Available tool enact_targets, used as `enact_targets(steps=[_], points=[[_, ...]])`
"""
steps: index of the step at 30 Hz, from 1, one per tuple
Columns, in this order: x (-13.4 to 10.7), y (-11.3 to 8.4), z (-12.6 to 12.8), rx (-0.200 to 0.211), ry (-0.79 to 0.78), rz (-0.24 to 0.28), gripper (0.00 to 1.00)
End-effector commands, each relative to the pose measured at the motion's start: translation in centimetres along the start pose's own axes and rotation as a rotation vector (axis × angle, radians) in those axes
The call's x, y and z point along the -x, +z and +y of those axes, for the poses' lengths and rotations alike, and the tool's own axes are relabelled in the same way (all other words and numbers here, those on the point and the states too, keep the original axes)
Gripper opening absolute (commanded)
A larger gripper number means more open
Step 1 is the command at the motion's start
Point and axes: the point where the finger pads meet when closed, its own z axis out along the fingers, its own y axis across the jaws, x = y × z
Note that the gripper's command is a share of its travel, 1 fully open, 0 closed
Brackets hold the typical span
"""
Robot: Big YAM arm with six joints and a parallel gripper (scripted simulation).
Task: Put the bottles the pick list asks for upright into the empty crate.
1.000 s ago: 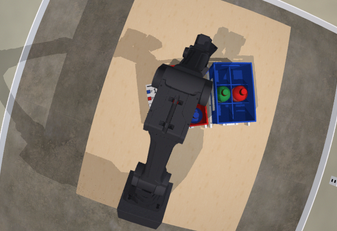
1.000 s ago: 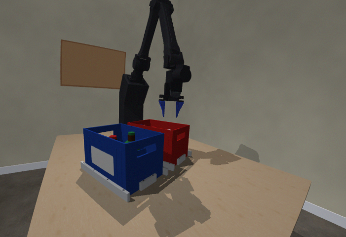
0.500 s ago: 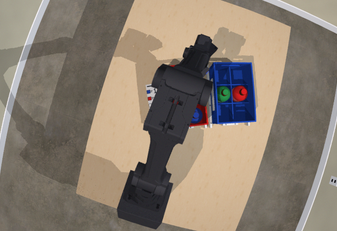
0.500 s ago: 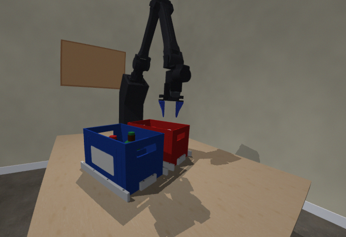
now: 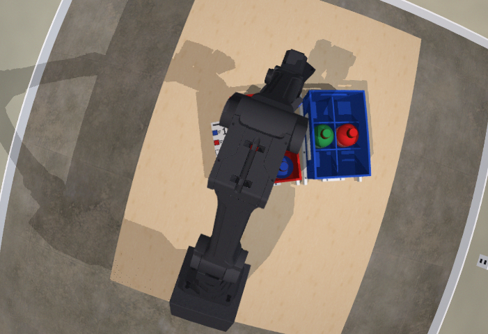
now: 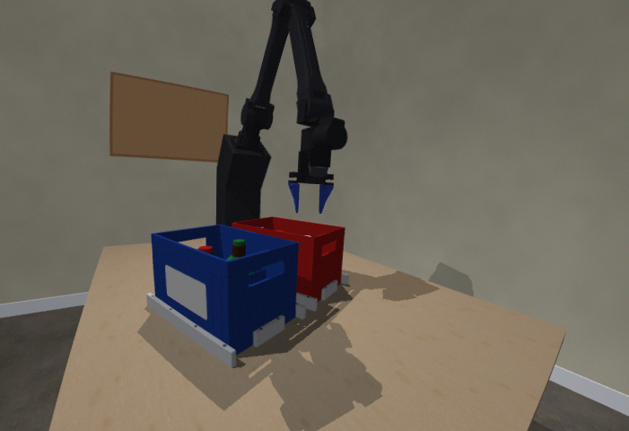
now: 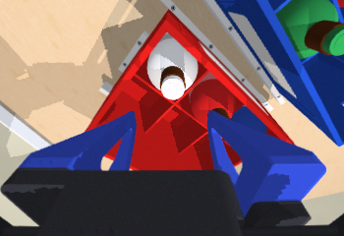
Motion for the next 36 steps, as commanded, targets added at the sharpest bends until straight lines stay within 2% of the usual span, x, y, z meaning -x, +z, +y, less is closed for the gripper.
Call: enact_targets(steps=[1, 13, 14, 17, 20, 36], points=[[1.0, -0.6, 0.3, 0.009, -0.002, -0.022, 0.61], [1.0, -0.7, 0.3, 0.009, -0.002, -0.022, 0.61], [-0.3, -1.3, 1.0, 0.018, -0.001, -0.035, 0.61], [-1.8, -1.8, 1.7, 0.014, 0.000, -0.022, 0.61], [-2.2, -2.0, 2.0, 0.014, 0.000, -0.022, 0.61], [-8.2, -4.3, 6.0, 0.010, 0.001, -0.010, 0.61]])
